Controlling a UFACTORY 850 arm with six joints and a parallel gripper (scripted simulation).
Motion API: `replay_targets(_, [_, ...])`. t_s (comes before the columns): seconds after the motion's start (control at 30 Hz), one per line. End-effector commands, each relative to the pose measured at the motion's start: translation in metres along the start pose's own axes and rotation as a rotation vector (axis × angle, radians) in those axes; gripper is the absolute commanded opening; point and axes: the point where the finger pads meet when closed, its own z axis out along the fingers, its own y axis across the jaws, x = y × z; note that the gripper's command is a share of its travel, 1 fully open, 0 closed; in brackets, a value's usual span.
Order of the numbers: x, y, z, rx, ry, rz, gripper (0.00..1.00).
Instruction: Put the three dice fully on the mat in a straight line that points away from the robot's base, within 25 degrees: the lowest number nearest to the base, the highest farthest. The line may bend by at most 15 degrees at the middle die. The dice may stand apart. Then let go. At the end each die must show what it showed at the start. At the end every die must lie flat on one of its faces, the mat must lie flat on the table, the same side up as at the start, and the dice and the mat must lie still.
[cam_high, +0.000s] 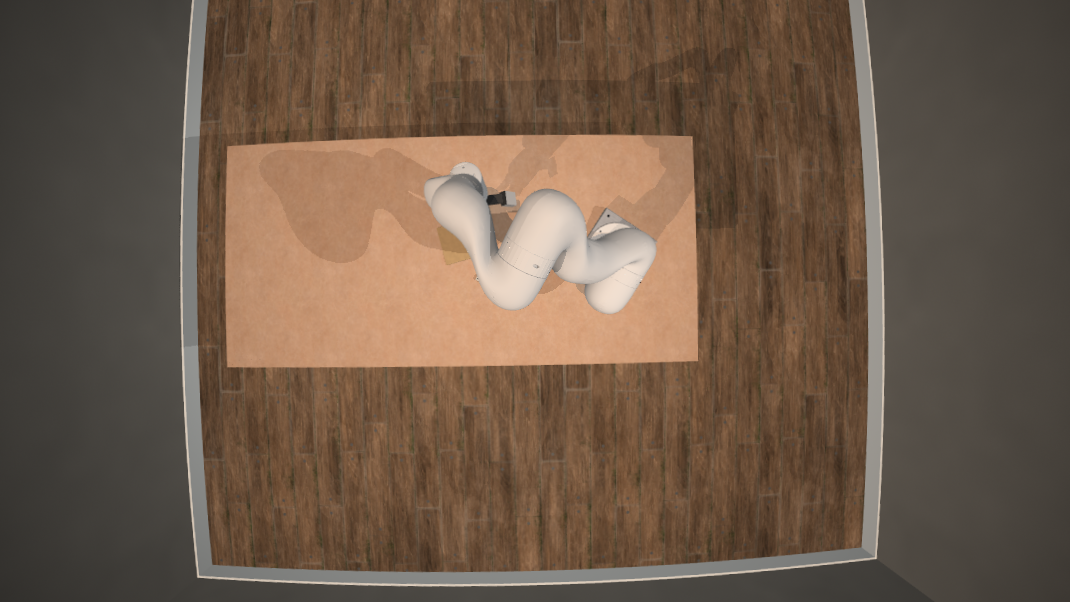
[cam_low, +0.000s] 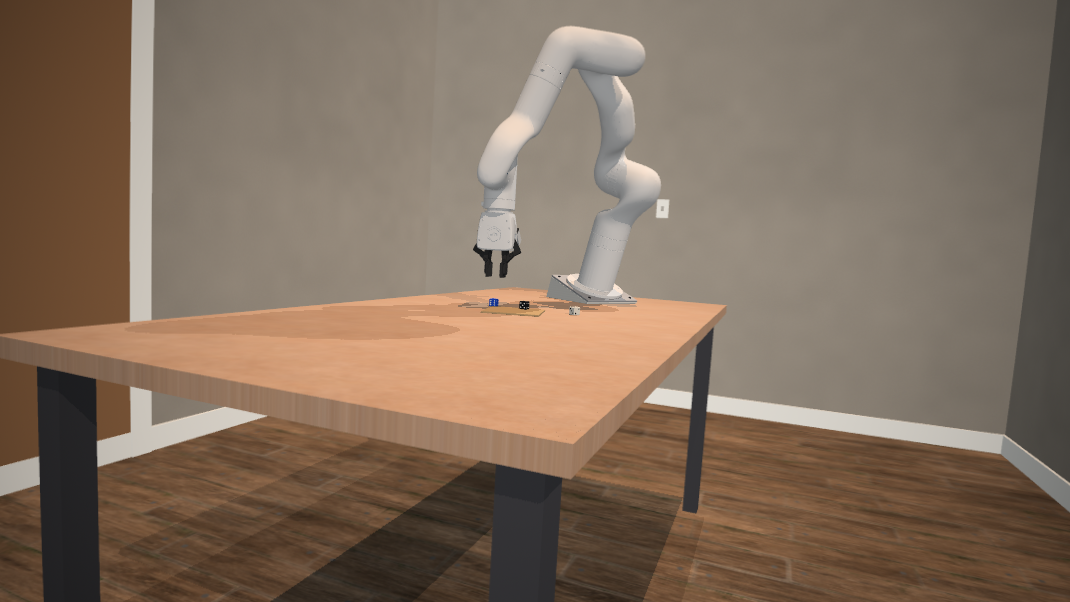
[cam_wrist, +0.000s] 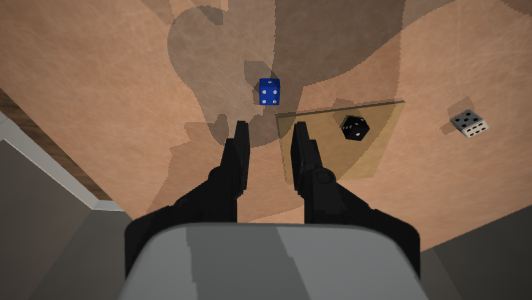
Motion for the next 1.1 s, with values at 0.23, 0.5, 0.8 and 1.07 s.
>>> replay_targets(0.23, [-0.001, 0.000, -0.001, 0.001, -0.001, 0.000, 0.36])
replay_targets(0.5, [-0.001, 0.000, 0.000, 0.001, -0.001, 0.000, 0.36])
replay_targets(0.8, [-0.001, 0.000, 0.005, 0.001, -0.002, 0.000, 0.36])
replay_targets(1.07, [-0.001, -0.001, 0.013, 0.001, -0.002, 0.000, 0.36])
